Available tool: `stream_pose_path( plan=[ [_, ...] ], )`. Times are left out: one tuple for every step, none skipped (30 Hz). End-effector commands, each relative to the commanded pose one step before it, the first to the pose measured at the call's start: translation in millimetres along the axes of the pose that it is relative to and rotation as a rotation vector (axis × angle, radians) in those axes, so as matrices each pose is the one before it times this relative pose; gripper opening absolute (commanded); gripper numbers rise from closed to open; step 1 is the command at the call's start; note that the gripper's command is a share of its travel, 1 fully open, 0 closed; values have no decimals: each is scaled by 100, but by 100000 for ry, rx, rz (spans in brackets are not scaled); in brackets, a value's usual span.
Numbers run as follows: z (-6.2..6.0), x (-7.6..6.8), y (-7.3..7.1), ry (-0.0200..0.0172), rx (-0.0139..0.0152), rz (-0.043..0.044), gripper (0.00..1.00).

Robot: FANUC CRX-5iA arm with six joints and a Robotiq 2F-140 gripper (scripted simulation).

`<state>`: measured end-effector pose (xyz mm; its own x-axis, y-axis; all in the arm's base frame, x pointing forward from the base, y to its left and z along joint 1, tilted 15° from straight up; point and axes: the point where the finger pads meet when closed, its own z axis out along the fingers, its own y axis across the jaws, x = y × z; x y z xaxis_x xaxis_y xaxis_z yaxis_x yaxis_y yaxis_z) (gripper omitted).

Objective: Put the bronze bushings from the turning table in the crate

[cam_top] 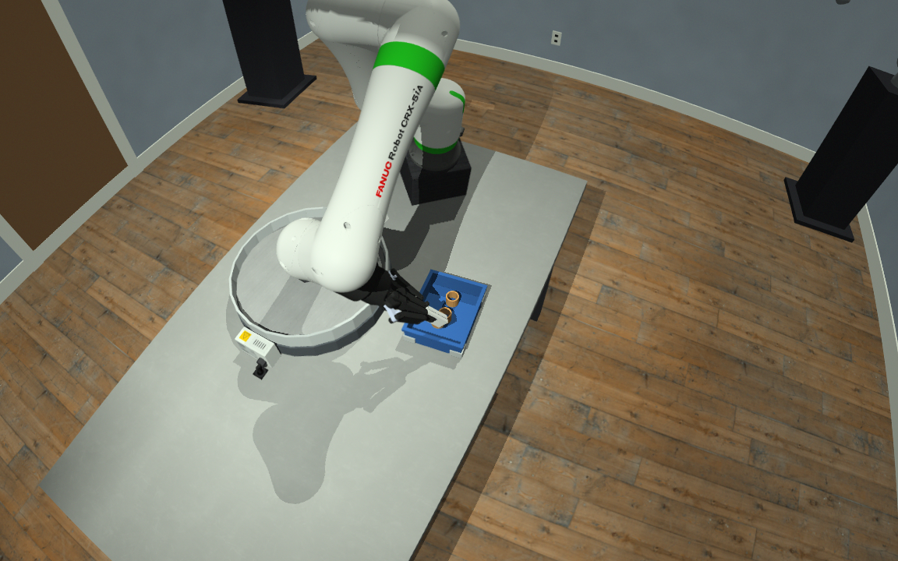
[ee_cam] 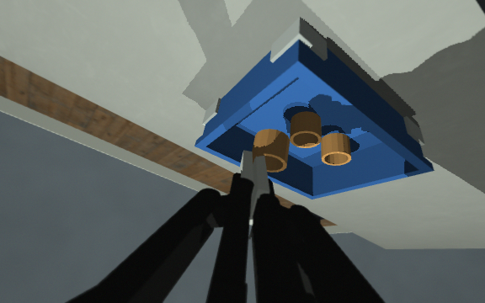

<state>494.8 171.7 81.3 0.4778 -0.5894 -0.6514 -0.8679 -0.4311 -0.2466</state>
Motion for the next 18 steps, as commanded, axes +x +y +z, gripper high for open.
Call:
stream_pose_path(
  plan=[
    [139, 129, -16, 22, 27, -21, 0],
    [88, 74, -1, 0, 0, 0, 0],
    [98, 82, -1, 0, 0, 0, 0],
    [107, 90, -1, 0, 0, 0, 0],
    [115, 96, -1, 0, 0, 0, 0],
    [121, 102, -2, 0, 0, 0, 0],
    [128, 107, -1, 0, 0, 0, 0],
    [0, 0, 0, 0, 0, 0, 0],
    [0, 0, 0, 0, 0, 0, 0],
    [132, 111, -2, 0, 0, 0, 0],
    [136, 114, -2, 0, 0, 0, 0],
    [139, 117, -1, 0, 0, 0, 0],
    [139, 117, -2, 0, 0, 0, 0],
    [140, 118, -2, 0, 0, 0, 0],
    [139, 117, -2, 0, 0, 0, 0],
    [137, 115, -2, 0, 0, 0, 0],
    [134, 112, -1, 0, 0, 0, 0],
    [129, 108, -2, 0, 0, 0, 0]
  ],
)
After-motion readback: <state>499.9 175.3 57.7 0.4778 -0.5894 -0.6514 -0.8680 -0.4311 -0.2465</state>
